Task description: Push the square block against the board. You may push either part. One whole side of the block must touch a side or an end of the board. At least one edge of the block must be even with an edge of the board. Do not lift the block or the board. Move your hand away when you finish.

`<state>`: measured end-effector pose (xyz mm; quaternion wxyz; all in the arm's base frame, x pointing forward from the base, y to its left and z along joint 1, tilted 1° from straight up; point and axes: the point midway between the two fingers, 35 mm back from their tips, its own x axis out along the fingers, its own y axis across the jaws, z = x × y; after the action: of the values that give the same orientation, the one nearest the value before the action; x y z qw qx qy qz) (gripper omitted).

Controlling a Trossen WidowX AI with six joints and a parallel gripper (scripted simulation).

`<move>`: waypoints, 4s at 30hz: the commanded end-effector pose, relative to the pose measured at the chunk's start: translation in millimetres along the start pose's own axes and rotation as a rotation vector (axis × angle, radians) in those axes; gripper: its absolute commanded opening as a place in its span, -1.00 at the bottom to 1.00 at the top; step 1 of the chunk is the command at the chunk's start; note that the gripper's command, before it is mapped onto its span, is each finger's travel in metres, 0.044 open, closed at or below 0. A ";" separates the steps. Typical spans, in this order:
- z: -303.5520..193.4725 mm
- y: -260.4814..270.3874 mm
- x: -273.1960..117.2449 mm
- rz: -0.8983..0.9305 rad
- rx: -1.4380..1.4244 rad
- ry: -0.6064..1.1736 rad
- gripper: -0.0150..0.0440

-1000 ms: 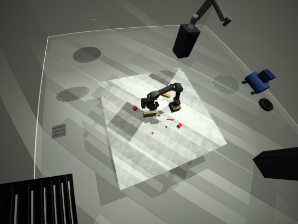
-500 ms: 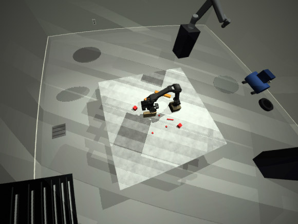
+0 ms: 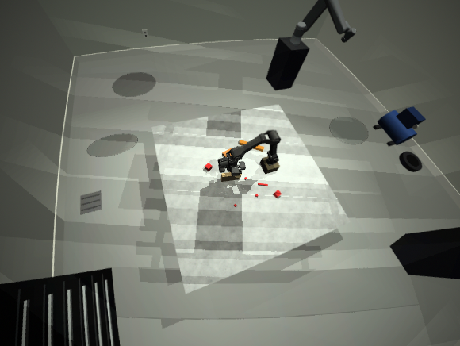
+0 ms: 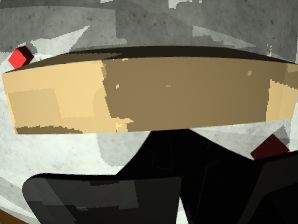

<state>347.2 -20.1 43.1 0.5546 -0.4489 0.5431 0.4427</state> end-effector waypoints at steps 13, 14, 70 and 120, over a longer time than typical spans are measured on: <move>18.7 0.3 0.9 0.004 0.002 -0.005 -0.49; 19.8 0.3 0.9 0.004 0.002 -0.005 -0.49; -6.0 -1.2 -49.0 0.004 0.002 -0.003 -0.49; -68.8 -8.9 -34.0 0.002 0.630 -0.006 -0.49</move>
<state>342.9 -82.5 81.6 0.6584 -0.2823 0.6402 0.2774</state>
